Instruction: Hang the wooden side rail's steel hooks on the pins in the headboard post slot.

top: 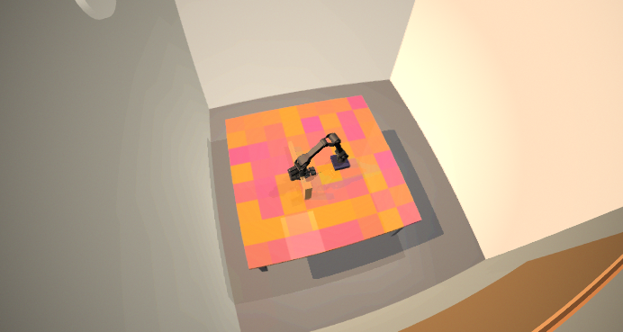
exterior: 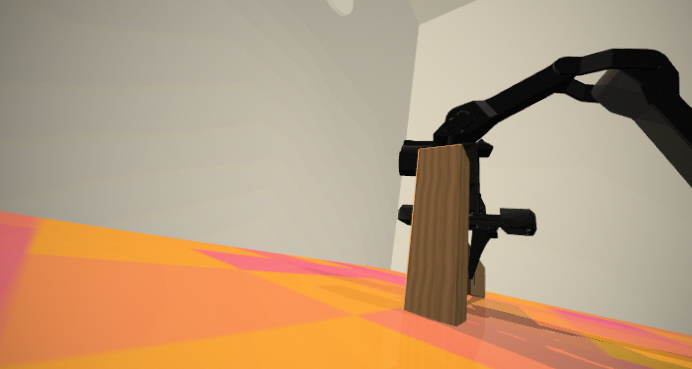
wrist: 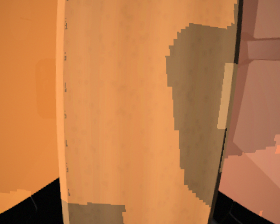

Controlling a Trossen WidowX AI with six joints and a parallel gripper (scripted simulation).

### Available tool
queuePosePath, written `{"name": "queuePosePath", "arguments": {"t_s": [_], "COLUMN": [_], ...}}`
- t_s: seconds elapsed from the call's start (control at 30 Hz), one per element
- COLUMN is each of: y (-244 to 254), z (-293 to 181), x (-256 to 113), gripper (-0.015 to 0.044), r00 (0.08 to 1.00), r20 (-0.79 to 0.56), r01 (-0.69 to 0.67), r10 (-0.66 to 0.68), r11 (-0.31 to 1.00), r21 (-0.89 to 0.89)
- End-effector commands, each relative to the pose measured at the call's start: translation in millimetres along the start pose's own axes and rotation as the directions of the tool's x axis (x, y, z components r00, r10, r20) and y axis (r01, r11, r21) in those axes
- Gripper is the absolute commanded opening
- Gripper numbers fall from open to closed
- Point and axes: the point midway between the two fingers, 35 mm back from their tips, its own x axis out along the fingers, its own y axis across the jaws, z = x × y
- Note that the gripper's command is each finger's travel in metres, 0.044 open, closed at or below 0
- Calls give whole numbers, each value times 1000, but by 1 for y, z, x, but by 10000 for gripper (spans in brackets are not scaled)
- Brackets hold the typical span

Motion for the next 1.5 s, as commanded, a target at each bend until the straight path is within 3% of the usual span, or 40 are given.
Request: {"name": "queuePosePath", "arguments": {"t_s": [0.0, 1.47], "y": [1, 3], "z": [-1, -5], "x": [-2, -2], "gripper": [0, 0], "r00": [1000, 1000], "r20": [-3, -3], "r01": [-4, -4], "r10": [4, 4], "r11": [1000, 1000], "r21": [3, 3]}}
